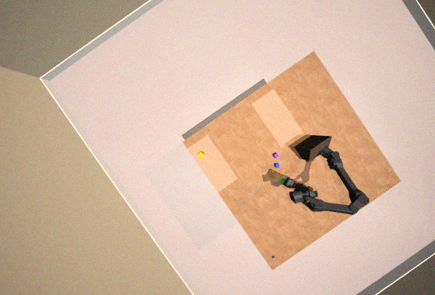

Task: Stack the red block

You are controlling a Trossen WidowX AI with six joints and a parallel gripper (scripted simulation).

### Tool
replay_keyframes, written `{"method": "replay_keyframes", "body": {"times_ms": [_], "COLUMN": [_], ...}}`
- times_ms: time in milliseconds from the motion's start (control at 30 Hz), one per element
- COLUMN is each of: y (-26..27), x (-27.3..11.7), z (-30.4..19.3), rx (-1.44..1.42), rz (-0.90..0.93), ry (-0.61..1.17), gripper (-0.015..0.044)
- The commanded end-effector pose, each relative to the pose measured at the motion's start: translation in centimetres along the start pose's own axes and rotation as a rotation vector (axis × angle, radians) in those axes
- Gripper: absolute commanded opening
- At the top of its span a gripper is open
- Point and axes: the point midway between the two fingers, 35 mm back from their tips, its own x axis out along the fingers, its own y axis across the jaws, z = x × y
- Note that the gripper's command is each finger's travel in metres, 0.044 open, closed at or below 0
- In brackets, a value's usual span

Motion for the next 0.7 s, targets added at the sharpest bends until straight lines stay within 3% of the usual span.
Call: {"method": "replay_keyframes", "body": {"times_ms": [0, 667], "y": [0.2, 0.6], "x": [0.2, 4.3], "z": [2.1, 3.4], "rx": [-0.003, -0.003], "rz": [0.005, 0.01], "ry": [-0.005, -0.009], "gripper": [0.0, 0.0]}}
